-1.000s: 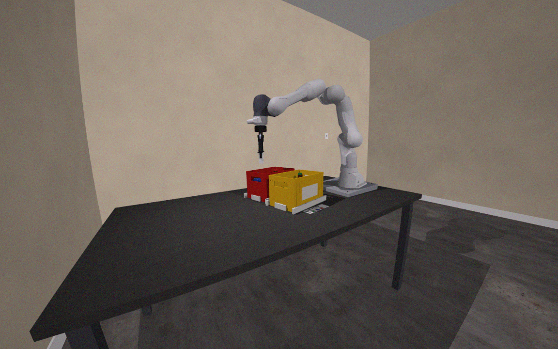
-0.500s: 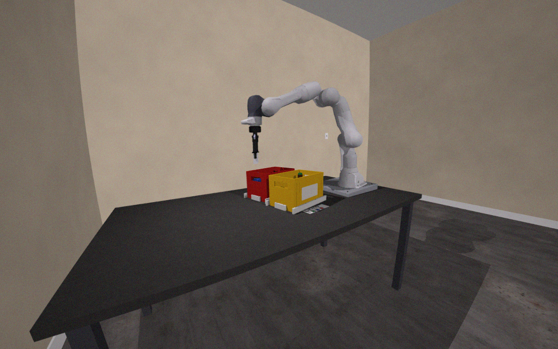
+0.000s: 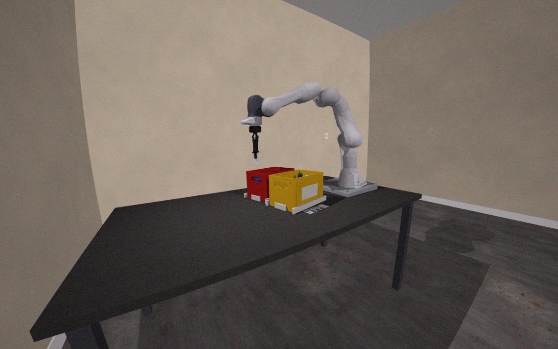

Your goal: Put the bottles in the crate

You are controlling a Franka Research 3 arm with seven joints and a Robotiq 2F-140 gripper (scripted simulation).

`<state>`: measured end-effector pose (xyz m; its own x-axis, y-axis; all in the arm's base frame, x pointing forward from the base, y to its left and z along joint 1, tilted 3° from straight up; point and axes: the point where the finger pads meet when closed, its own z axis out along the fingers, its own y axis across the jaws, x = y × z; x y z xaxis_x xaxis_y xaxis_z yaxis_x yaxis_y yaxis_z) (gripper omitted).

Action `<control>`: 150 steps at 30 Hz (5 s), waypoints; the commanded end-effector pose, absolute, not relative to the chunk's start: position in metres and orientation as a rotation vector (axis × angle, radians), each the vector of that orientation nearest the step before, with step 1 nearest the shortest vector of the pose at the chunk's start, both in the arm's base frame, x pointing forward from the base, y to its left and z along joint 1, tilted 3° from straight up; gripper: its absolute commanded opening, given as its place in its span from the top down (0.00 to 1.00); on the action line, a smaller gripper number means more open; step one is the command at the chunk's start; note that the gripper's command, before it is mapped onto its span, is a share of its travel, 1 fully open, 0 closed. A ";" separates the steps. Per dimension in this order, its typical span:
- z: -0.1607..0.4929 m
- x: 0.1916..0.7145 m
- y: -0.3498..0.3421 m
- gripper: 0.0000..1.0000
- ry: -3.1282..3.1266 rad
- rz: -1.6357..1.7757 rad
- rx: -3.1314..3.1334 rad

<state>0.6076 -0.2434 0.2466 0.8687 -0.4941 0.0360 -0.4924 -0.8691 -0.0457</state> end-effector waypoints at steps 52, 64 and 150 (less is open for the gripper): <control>0.190 0.609 -0.243 0.62 0.786 -0.065 -3.007; 0.174 0.610 -0.243 0.62 0.786 -0.065 -3.007; 0.162 0.610 -0.243 1.00 0.786 -0.065 -3.007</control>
<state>0.6090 -0.2442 0.1612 0.8705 -0.4913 0.0300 -0.4899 -0.8707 -0.0432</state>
